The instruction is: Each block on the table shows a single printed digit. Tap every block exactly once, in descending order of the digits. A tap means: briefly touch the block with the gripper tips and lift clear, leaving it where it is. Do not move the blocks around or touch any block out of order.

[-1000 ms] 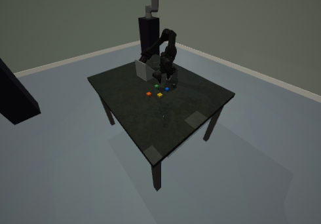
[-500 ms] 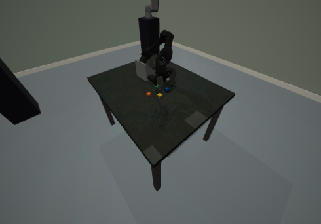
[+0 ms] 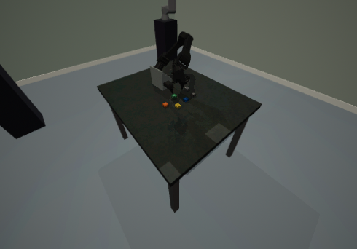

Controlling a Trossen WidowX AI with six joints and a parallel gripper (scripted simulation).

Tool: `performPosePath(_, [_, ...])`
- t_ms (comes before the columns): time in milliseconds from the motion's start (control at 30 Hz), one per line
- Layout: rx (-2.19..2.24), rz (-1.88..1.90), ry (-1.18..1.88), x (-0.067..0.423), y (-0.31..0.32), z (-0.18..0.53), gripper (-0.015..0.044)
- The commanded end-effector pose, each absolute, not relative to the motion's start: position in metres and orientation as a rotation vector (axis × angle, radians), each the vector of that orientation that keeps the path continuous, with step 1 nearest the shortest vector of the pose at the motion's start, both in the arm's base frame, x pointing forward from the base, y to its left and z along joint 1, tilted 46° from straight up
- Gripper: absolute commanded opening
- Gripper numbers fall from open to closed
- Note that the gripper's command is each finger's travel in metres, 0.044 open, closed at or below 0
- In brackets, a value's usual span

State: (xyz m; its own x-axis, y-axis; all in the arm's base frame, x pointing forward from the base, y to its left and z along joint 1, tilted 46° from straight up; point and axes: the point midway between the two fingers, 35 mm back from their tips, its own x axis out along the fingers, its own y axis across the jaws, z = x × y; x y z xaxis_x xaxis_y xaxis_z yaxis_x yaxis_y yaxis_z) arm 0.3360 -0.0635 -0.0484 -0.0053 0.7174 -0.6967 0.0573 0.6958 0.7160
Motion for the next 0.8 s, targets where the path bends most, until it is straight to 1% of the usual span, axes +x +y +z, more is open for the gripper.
performPosePath(0, [0.659,0.588,1.508,0.304,-0.05,-0.031,0.04])
performPosePath(200, [0.661,0.588,1.51,0.25,-0.026,-0.012,0.04])
performPosePath(400, [0.662,0.589,1.511,0.244,-0.023,-0.011,0.04])
performPosePath(467, [0.661,0.587,1.511,0.245,-0.015,-0.019,0.0348])
performPosePath(633, [0.664,0.591,1.51,0.243,0.034,-0.066,0.0216])
performPosePath(767, [0.664,0.591,1.51,0.242,0.036,-0.067,0.0111])
